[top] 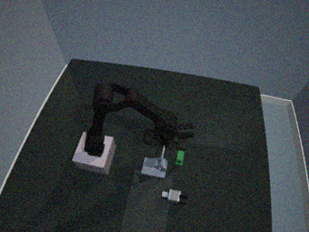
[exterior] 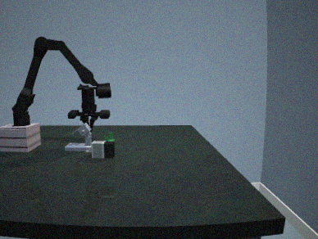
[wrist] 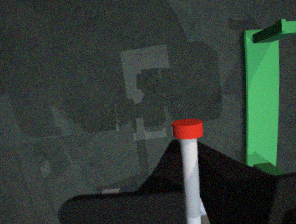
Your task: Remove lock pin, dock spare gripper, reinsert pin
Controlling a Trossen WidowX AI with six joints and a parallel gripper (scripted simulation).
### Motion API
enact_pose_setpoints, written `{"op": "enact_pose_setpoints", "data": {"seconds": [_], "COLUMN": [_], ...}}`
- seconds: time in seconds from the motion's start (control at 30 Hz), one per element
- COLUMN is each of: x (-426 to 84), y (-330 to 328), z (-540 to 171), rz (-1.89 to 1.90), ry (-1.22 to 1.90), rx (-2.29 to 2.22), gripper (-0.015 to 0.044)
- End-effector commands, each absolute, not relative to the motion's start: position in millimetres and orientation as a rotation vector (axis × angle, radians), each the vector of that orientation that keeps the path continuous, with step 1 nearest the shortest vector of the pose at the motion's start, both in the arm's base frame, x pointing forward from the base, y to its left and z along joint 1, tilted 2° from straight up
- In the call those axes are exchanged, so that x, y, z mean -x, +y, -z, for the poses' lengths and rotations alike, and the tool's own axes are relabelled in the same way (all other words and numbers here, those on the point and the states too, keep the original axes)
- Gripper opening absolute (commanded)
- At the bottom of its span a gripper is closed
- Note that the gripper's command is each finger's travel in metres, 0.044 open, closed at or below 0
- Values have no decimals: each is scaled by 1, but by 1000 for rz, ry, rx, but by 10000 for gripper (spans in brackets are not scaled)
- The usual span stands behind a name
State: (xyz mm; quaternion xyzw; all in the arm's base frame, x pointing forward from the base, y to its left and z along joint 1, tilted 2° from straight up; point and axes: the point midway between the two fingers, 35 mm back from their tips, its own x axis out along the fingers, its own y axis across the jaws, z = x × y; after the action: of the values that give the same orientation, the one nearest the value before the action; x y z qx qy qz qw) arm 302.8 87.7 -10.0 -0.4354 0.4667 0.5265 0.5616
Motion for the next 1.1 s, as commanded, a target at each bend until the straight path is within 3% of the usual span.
{"op": "enact_pose_setpoints", "data": {"seconds": [0.0, 1.07], "x": [-303, -306], "y": [92, 113], "z": [8, 4], "rz": [-1245, -1250], "ry": [1090, 1099], "rx": [1018, 1013], "gripper": [0, 0]}}
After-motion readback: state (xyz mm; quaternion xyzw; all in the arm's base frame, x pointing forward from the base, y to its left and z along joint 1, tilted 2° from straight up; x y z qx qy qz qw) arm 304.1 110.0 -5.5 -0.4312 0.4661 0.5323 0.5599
